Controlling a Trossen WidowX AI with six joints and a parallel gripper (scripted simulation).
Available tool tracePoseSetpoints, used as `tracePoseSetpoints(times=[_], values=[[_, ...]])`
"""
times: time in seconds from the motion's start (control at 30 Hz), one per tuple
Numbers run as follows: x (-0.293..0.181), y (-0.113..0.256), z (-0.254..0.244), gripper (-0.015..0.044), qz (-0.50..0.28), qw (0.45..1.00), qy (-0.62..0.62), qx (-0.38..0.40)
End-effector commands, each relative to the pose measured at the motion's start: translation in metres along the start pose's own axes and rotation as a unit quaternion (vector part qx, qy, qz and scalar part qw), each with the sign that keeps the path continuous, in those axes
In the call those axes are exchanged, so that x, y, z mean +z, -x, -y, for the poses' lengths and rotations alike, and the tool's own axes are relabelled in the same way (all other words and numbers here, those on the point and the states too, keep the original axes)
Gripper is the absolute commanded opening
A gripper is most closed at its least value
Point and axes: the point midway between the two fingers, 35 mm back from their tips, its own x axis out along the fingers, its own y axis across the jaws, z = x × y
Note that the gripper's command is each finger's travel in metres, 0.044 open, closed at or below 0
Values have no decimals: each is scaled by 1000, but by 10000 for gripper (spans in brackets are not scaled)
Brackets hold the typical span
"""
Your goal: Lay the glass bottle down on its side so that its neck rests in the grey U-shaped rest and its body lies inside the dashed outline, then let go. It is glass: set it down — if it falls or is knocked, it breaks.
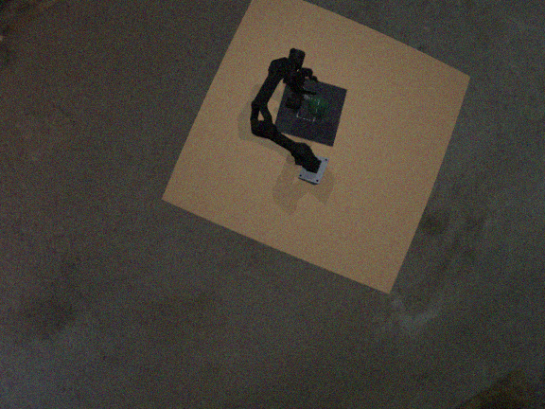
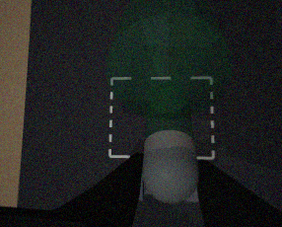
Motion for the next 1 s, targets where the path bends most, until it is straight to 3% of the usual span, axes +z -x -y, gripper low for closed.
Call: tracePoseSetpoints(times=[0.0,0.97], values=[[-10,-3,1,108,-4,1000,2,-1],[-42,-13,5,108,11,1000,-4,13]])
